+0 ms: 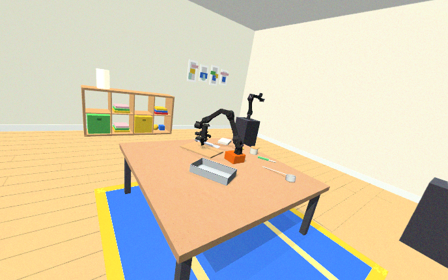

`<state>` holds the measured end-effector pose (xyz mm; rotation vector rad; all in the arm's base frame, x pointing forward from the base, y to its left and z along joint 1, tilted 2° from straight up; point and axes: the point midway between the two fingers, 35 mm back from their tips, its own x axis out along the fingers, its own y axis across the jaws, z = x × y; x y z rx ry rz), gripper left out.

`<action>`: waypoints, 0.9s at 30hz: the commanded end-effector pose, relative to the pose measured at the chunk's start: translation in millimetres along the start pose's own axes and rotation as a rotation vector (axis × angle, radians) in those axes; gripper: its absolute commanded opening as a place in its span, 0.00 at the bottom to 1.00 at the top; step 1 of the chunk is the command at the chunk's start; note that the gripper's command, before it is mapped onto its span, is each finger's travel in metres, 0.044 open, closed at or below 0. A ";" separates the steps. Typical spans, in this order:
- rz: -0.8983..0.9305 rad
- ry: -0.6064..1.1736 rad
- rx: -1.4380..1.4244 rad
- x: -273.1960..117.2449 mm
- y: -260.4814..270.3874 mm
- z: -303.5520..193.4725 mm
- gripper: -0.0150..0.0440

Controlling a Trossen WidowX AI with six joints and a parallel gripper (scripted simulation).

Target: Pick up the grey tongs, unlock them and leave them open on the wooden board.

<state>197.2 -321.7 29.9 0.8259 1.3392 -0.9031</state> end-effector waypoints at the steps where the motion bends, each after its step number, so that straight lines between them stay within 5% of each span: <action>1: 0.000 -0.001 0.000 -0.7 0.0 0.2 0.44; 13: 0.000 -0.001 0.000 -0.7 0.0 0.2 0.98; 19: -0.001 -0.001 0.000 -10.9 -14.3 4.9 1.00; 27: -0.010 0.001 -0.002 -88.2 -119.6 9.1 1.00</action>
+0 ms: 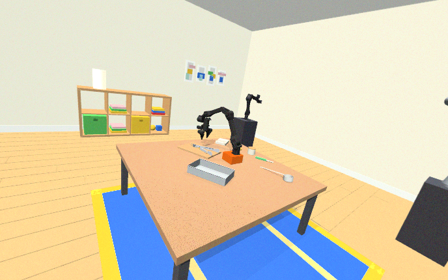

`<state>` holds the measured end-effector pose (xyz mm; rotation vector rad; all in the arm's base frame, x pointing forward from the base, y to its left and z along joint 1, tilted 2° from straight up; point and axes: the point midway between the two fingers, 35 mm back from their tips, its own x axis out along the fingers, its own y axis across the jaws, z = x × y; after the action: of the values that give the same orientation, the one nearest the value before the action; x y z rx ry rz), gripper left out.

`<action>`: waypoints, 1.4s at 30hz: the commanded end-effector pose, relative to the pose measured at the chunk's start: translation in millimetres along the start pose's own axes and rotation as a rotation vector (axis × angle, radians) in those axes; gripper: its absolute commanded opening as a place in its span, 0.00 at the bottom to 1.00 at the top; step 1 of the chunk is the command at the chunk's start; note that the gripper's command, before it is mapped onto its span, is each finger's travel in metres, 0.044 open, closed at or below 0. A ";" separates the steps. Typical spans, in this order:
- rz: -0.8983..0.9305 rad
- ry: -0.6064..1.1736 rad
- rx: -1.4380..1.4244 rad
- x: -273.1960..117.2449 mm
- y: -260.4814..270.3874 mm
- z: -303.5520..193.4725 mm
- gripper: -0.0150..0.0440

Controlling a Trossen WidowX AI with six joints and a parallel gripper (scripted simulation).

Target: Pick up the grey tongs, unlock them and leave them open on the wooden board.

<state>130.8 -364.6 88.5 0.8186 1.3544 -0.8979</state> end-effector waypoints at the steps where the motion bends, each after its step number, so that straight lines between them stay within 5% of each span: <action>1: -0.004 -0.007 0.009 -41.4 -53.6 -8.6 1.00; 18: -0.015 -0.020 0.027 -106.5 -72.4 -19.5 1.00; 42: -0.015 -0.020 0.027 -106.5 -72.4 -19.5 1.00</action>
<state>57.1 -373.0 195.8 0.8149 1.3334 -0.9335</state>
